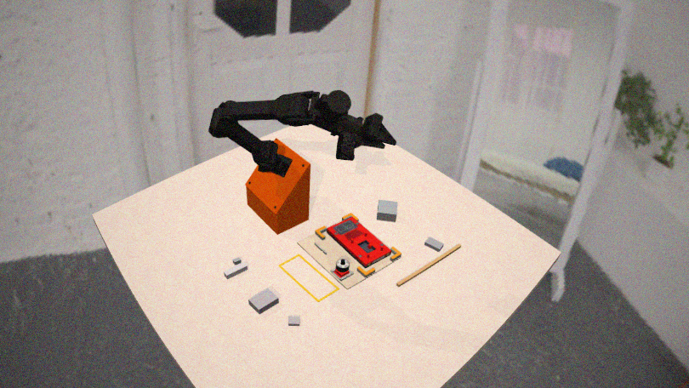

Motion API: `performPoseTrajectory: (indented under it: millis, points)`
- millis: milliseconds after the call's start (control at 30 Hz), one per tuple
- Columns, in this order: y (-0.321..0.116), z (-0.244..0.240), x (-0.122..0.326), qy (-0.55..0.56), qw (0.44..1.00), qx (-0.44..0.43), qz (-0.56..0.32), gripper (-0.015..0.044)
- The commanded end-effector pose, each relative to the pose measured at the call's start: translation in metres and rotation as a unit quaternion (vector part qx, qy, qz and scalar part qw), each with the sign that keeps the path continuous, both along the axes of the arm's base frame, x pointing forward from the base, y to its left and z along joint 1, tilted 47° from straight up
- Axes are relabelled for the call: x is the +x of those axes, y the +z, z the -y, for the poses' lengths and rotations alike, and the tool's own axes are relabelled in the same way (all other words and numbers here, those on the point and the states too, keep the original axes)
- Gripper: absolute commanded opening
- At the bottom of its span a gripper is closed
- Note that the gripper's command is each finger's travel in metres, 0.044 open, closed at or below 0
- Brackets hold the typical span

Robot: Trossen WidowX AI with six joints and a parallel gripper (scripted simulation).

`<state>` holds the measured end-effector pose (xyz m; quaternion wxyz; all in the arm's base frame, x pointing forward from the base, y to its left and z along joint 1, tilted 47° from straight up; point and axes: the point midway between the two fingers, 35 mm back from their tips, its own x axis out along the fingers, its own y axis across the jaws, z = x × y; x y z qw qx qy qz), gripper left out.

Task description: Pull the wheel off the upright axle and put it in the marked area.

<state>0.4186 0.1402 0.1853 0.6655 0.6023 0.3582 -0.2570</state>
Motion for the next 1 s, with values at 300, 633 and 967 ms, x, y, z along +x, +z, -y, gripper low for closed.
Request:
performPoseTrajectory:
  millis: [300, 633, 967]
  points:
    - [-0.106, 0.127, -0.003, -0.169, 0.961, -0.171, -0.133, 0.0300]
    - [-0.168, 0.223, -0.047, -0.257, 0.881, -0.308, -0.251, 0.0300]
    - [-0.188, 0.260, -0.075, -0.278, 0.836, -0.364, -0.303, 0.0300]
